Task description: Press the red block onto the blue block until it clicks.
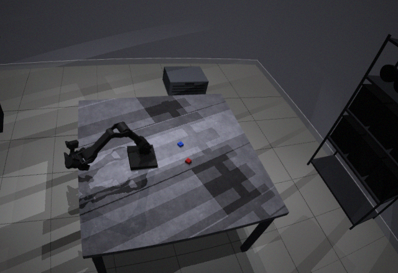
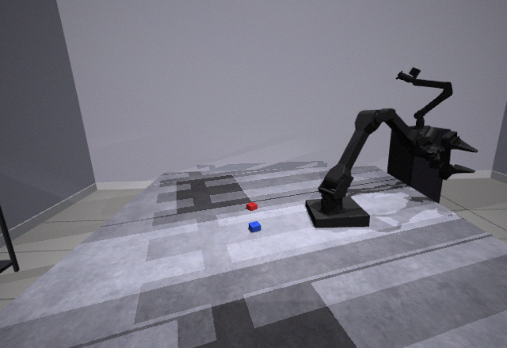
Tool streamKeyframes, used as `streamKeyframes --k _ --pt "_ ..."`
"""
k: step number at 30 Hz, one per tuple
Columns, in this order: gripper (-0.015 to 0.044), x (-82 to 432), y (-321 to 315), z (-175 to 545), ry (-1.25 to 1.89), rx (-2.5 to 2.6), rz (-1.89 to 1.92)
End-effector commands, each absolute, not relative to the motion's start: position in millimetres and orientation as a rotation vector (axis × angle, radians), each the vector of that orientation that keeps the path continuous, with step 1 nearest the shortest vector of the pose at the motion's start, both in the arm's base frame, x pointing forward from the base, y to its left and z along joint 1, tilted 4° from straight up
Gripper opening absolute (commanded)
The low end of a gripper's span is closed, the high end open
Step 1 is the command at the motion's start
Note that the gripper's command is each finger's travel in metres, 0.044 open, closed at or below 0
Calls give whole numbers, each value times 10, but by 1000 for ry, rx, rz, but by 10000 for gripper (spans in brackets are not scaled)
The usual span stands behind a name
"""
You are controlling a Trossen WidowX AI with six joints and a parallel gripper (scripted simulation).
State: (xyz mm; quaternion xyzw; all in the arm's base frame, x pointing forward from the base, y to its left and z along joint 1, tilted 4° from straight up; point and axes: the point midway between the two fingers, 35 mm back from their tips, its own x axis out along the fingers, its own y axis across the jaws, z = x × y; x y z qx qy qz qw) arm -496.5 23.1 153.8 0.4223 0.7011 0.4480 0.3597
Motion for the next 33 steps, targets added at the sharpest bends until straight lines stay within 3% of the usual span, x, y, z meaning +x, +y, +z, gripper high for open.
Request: streamKeyframes --k 1,5,11,18,25,33 --pt "426 -4965 231 1538 1808 1089 1155" --pt "440 -4961 -16 1509 1791 964 1247" --pt "440 -4780 -1047 1377 1658 448 1640" --pt "440 -4505 -1803 1317 1486 61 1948" --pt "440 -3800 -2832 1265 1109 -449 2411" --pt "440 -2632 -3712 1198 440 -978 2911"
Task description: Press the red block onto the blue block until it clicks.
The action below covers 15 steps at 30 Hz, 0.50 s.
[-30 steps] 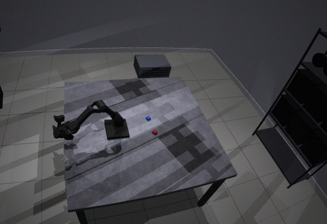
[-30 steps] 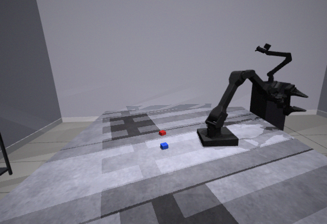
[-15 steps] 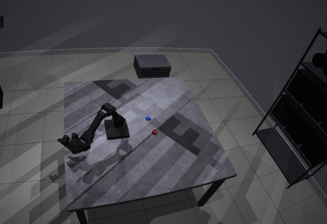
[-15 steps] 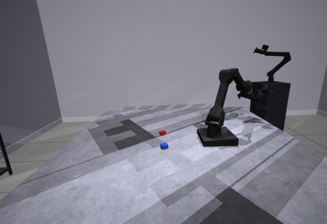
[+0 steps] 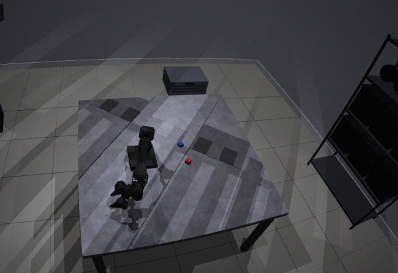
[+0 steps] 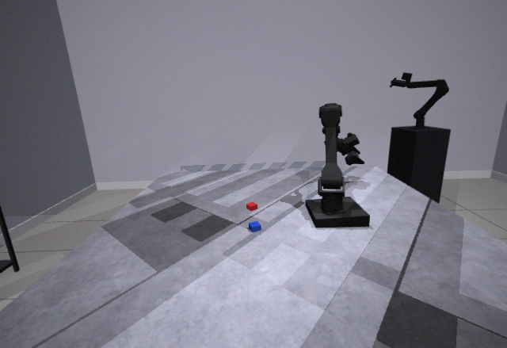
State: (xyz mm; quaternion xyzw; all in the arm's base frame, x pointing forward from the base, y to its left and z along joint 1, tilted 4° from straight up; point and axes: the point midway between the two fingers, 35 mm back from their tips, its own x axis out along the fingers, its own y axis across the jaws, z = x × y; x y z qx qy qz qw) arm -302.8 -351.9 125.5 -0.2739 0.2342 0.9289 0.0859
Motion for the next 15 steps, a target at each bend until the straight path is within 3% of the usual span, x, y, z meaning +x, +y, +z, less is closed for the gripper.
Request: streamKeyframes --k 1,8,15 --pt "440 -2474 -3787 1189 340 -1036 2964" --pt "440 -1307 -4105 1134 -486 -1367 3262" --pt "440 -24 -3988 1092 -1548 -1522 3346"
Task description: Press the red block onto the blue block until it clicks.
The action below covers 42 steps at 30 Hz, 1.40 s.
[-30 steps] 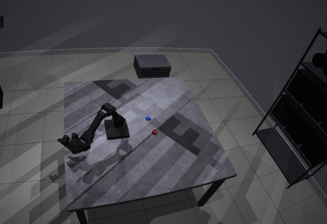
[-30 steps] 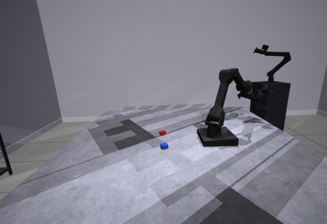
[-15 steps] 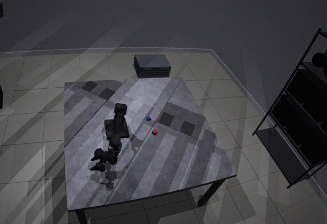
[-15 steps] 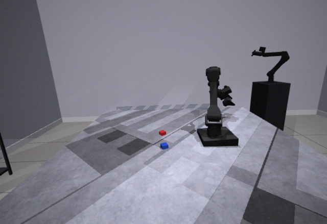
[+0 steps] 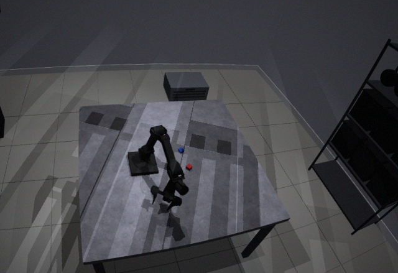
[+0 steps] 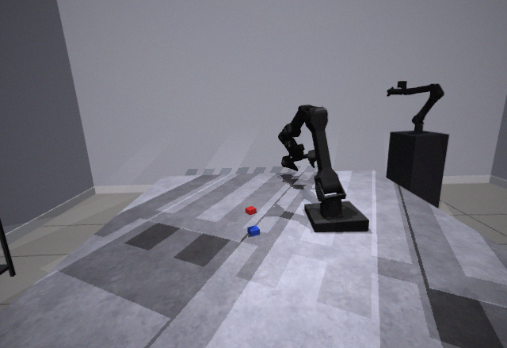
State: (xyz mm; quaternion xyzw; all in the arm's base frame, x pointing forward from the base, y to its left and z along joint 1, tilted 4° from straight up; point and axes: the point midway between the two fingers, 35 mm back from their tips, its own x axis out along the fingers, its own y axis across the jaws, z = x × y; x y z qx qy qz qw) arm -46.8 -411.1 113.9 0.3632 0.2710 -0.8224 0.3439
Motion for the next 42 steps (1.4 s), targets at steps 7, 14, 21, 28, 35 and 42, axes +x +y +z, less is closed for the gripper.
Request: streamKeyframes --k 7,14,21,28,35,42 --pt "440 909 -3663 1075 1216 627 -1417" --pt "440 1857 -3005 1079 1457 243 -765" --pt "440 2585 -2011 1121 1522 -213 -48" --pt "440 2697 -1492 1151 1484 -438 298" --pt "440 2719 -1512 912 1484 -438 298" --pt "440 2739 -1515 726 1484 -438 298"
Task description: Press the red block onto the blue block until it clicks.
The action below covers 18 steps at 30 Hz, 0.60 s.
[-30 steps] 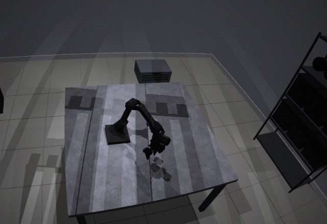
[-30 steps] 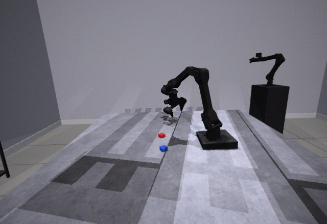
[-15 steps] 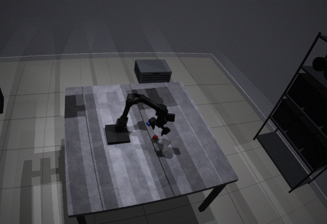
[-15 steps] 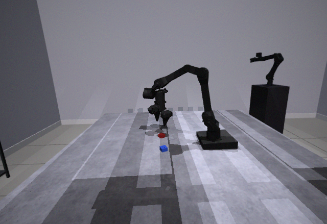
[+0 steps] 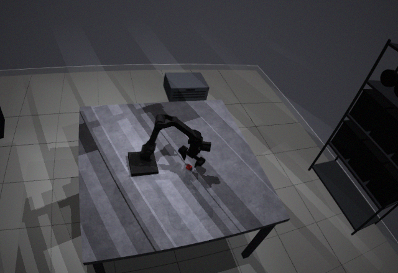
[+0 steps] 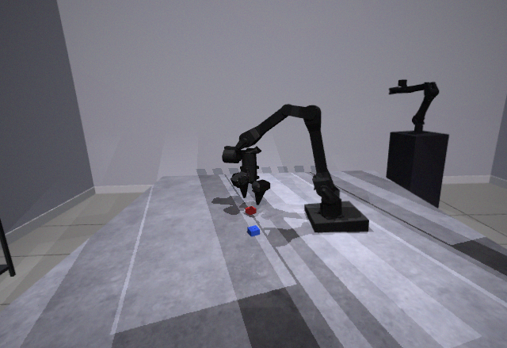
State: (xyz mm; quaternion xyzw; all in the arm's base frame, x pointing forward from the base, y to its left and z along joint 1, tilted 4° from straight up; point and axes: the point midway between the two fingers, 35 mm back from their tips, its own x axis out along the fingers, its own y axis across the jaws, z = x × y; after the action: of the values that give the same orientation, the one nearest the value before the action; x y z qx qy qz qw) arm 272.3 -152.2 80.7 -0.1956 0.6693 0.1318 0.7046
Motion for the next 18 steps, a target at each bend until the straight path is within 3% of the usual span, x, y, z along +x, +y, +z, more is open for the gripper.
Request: streamKeyframes --k 1,18 --pt "440 2750 -1512 670 1484 -438 298" --pt "440 2770 -1534 448 1484 -438 298"
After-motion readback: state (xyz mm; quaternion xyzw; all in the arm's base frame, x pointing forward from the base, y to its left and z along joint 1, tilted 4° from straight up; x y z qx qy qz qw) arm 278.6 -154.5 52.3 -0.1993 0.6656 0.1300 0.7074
